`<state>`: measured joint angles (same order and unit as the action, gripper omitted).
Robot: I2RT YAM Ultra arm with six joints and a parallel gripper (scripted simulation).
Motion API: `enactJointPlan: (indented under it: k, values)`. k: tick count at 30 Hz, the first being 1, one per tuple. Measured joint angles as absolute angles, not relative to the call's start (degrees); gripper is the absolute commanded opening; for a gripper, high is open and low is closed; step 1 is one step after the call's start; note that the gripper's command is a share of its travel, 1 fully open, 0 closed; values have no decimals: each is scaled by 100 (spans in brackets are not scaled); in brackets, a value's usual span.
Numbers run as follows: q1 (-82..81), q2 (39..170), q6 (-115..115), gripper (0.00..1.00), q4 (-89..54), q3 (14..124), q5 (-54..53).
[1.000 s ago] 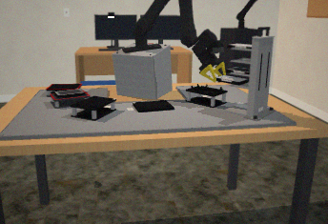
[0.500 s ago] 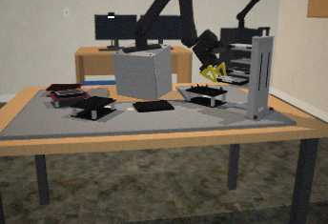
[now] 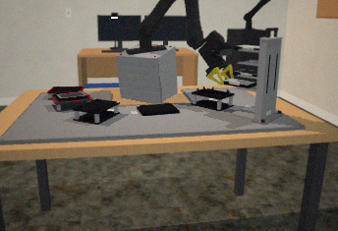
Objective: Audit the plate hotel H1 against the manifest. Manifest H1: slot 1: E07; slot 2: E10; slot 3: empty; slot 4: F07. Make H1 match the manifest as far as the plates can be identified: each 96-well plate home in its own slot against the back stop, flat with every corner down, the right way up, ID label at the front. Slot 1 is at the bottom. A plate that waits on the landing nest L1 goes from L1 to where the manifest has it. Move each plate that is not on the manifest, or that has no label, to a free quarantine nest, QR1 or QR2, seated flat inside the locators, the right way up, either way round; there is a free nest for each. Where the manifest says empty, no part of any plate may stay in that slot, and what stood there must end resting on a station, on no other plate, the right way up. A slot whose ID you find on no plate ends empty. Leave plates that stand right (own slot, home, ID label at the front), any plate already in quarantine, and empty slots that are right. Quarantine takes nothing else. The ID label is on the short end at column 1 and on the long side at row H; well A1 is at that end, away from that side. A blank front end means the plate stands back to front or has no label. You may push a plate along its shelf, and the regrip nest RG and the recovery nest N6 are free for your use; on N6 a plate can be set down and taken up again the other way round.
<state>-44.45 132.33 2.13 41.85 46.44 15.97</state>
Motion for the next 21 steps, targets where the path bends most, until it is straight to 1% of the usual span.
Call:
enactJointPlan:
  k: [21]
  values:
    - [-4381, 13441, 172, 86, 4110, 4954, 1551]
